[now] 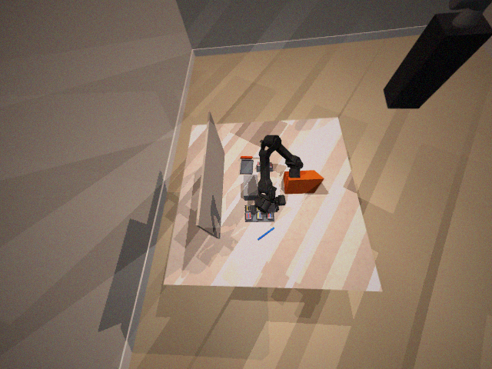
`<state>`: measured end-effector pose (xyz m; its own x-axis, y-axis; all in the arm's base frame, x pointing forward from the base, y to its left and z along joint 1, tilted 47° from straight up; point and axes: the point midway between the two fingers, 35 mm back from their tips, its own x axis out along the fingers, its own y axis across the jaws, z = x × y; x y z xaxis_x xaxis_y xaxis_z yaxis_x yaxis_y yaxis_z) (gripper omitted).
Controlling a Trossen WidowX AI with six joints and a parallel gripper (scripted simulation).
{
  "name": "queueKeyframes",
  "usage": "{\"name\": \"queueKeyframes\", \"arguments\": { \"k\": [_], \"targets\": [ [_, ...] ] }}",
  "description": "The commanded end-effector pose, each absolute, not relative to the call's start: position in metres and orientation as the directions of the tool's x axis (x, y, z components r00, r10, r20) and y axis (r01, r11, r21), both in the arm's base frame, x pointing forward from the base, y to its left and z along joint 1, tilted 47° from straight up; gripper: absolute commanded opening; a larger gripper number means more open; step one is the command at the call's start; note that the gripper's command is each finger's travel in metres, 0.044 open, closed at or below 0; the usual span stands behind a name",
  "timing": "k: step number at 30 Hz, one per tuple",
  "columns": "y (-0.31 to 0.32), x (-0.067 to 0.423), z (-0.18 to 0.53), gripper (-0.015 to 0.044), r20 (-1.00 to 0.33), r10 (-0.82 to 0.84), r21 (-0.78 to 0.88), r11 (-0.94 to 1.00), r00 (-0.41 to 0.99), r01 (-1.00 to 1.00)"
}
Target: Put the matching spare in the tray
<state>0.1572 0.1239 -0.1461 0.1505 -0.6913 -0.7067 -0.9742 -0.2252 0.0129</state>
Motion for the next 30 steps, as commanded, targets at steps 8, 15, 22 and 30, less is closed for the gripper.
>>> {"name": "queueKeyframes", "arguments": {
  "k": [8,15,22,30],
  "targets": [
    [0.111,0.157,-0.154,0.03,-0.696,-0.702,0.025,-0.232,0.149,-0.972],
    [0.105,0.159,-0.161,0.03,-0.697,-0.701,0.025,-0.232,0.15,-0.972],
    [0.097,0.162,-0.17,0.03,-0.697,-0.701,0.025,-0.233,0.15,-0.972],
    [0.088,0.164,-0.179,0.03,-0.697,-0.701,0.025,-0.233,0.15,-0.972]
  ]
}}
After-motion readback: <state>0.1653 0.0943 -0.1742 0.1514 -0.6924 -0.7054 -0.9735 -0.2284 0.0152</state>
